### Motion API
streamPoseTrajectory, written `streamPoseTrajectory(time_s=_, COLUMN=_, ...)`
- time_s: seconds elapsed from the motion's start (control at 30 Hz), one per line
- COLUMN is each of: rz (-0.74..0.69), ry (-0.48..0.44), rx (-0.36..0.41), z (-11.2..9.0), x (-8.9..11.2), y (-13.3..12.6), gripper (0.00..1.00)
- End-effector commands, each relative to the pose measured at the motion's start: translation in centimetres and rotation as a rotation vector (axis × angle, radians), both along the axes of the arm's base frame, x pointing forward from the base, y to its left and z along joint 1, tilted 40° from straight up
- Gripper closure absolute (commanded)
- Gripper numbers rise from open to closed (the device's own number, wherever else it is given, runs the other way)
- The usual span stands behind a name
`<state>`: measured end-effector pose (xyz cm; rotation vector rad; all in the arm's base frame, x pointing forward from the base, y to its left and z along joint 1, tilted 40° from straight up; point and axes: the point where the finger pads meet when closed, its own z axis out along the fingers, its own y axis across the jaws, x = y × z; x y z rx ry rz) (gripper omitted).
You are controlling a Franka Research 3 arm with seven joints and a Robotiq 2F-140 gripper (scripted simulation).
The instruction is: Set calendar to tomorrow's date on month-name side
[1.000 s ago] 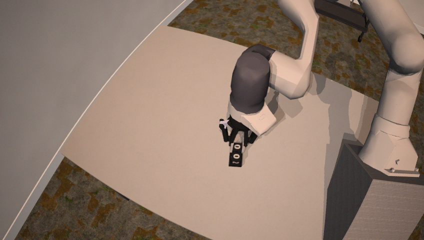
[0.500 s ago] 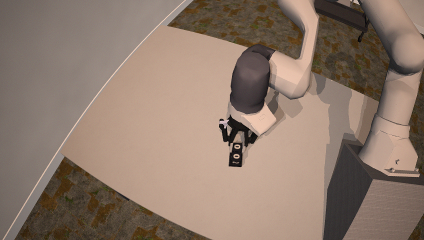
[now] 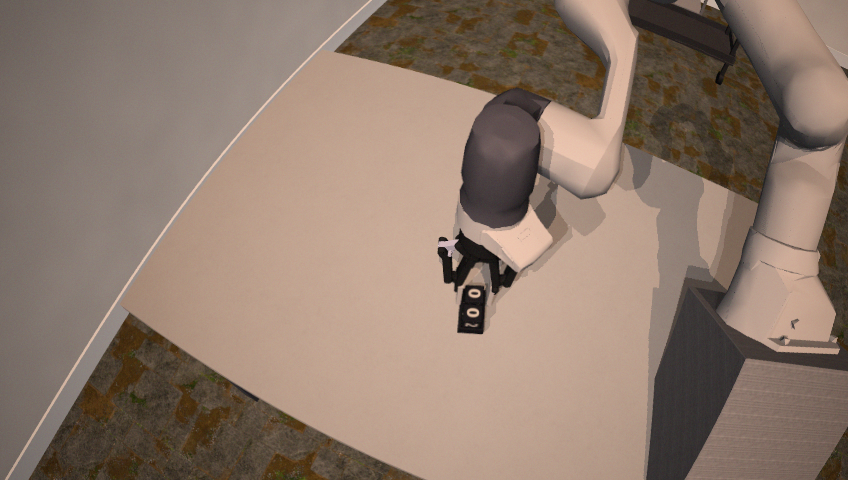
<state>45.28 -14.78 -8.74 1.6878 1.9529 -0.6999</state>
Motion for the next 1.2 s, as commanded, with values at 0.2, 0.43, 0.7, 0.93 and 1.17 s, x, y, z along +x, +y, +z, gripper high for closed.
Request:
streamPoseTrajectory(time_s=0.2, rz=-0.002, ry=-0.004, rx=0.002, z=0.3, x=0.1, y=0.3, gripper=0.71)
streamPoseTrajectory(time_s=0.43, rz=-0.002, ry=-0.004, rx=0.002, z=1.7, x=0.0, y=1.4, gripper=0.71)
streamPoseTrajectory(time_s=0.7, rz=-0.002, ry=-0.004, rx=0.002, z=4.9, x=0.0, y=4.2, gripper=0.71)
streamPoseTrajectory(time_s=0.93, rz=-0.002, ry=-0.004, rx=0.002, z=6.4, x=-0.1, y=5.4, gripper=0.71)
streamPoseTrajectory(time_s=1.17, rz=-0.002, ry=-0.004, rx=0.002, z=6.8, x=-0.1, y=5.8, gripper=0.00)
